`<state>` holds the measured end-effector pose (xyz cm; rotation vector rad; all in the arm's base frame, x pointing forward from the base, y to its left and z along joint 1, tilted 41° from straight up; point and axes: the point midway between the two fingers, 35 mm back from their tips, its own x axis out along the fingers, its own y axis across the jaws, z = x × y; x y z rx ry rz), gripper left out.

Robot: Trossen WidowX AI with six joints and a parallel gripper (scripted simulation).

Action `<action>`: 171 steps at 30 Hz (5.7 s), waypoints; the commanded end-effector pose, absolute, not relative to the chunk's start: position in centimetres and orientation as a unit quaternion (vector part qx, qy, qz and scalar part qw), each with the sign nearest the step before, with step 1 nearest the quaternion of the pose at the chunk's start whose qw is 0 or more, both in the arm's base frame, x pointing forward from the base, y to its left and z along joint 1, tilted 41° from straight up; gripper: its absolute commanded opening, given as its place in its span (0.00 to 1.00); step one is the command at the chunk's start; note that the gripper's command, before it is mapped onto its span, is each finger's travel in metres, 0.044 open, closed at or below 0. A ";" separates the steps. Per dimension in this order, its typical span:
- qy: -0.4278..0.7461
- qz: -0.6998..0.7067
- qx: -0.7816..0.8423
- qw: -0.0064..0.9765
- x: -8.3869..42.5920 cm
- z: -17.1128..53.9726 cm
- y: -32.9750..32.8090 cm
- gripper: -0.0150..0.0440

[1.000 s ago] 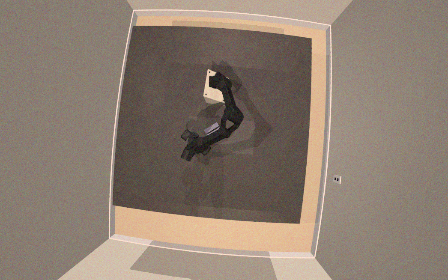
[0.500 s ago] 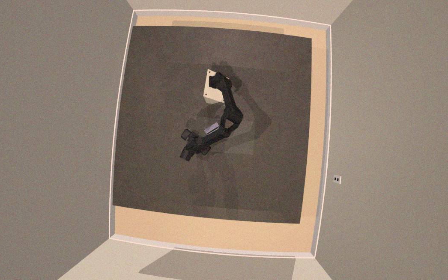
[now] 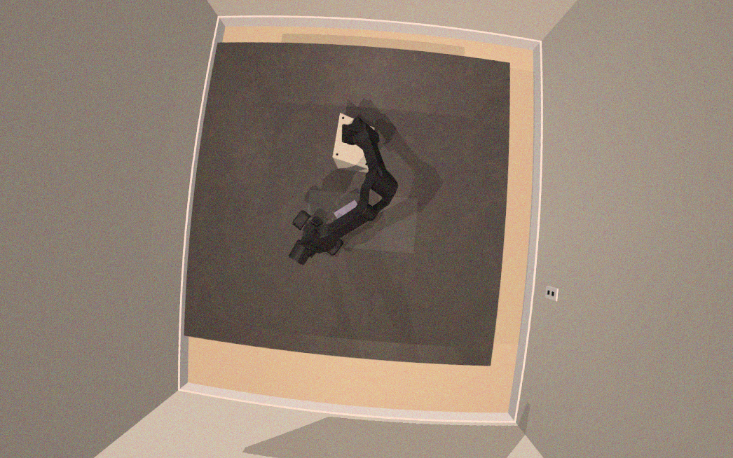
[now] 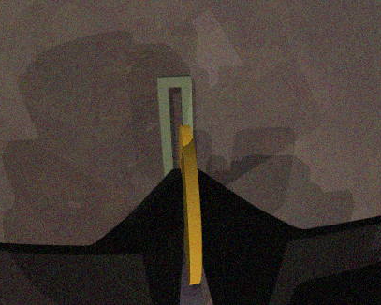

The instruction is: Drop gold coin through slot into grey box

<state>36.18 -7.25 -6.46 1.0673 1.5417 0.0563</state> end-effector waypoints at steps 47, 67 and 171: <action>0.655 -0.096 0.555 0.503 34.3 -1.3 -9.0 0.25; 0.656 -0.099 0.556 0.500 31.4 1.2 -5.5 0.25; 0.657 -0.101 0.557 0.498 28.0 2.0 -1.4 0.25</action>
